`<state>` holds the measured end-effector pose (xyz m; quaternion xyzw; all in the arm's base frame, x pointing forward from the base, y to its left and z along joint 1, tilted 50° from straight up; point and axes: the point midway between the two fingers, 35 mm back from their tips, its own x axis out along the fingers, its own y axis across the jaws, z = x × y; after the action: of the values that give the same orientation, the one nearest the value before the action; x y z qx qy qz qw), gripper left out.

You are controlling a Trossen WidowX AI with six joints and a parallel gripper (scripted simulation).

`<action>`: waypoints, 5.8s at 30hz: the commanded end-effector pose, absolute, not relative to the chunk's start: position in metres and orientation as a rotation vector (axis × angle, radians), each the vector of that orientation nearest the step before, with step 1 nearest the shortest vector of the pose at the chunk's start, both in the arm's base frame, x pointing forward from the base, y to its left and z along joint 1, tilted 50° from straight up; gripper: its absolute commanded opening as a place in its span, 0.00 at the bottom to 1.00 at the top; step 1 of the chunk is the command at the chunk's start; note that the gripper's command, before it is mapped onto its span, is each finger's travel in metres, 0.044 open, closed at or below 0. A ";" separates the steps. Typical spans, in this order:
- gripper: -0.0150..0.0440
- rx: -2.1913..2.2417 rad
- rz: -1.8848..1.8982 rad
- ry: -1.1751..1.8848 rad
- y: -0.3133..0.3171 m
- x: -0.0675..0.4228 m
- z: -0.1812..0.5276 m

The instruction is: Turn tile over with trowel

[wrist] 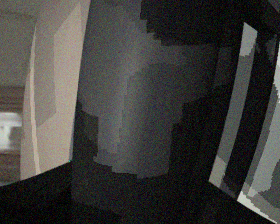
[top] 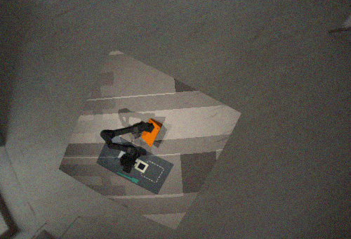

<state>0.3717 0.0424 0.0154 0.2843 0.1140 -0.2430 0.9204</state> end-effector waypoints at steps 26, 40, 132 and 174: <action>0.25 0.668 -0.476 0.265 0.117 0.361 0.013; 0.25 0.669 -0.476 0.265 0.133 0.359 -0.011; 0.25 0.667 -0.477 0.265 0.115 0.358 0.054; 0.25 0.357 -0.519 0.527 0.078 0.410 0.065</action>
<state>0.4016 0.0767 0.0595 0.1910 0.2396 -0.2628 0.9149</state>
